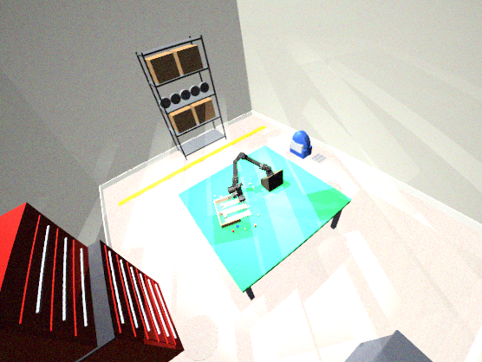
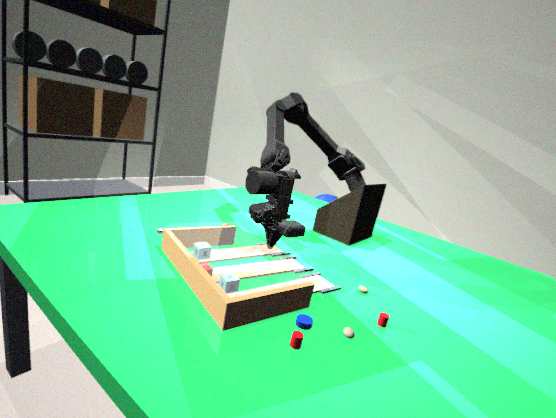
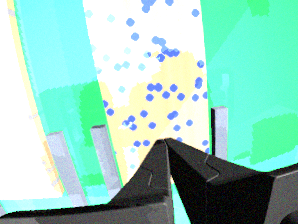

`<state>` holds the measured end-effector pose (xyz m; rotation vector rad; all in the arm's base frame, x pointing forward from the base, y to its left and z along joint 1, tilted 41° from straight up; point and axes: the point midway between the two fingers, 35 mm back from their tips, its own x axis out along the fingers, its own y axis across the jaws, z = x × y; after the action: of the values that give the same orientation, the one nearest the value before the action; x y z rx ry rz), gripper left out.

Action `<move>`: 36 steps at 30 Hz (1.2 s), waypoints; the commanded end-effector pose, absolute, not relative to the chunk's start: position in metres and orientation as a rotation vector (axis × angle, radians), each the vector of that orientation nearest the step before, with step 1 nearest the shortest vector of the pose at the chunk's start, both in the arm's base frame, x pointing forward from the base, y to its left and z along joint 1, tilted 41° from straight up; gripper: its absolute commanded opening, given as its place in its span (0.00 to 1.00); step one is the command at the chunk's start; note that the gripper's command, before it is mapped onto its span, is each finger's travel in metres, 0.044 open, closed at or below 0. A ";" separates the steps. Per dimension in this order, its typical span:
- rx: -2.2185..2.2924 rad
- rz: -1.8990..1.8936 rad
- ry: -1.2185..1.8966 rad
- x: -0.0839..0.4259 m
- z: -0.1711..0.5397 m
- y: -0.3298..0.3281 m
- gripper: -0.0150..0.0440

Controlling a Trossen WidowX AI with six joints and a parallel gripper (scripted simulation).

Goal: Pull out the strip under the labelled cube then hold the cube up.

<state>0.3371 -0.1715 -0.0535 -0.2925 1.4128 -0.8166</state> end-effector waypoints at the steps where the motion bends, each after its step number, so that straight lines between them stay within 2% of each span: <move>1: -0.292 -0.812 1.416 0.337 -0.055 -0.172 0.25; 16: -0.292 -0.812 1.416 0.336 -0.056 -0.173 0.25; 36: -0.293 -0.812 1.417 0.308 -0.062 -0.165 0.25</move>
<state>0.3182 -0.1657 -0.0580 -0.2962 1.3998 -0.8111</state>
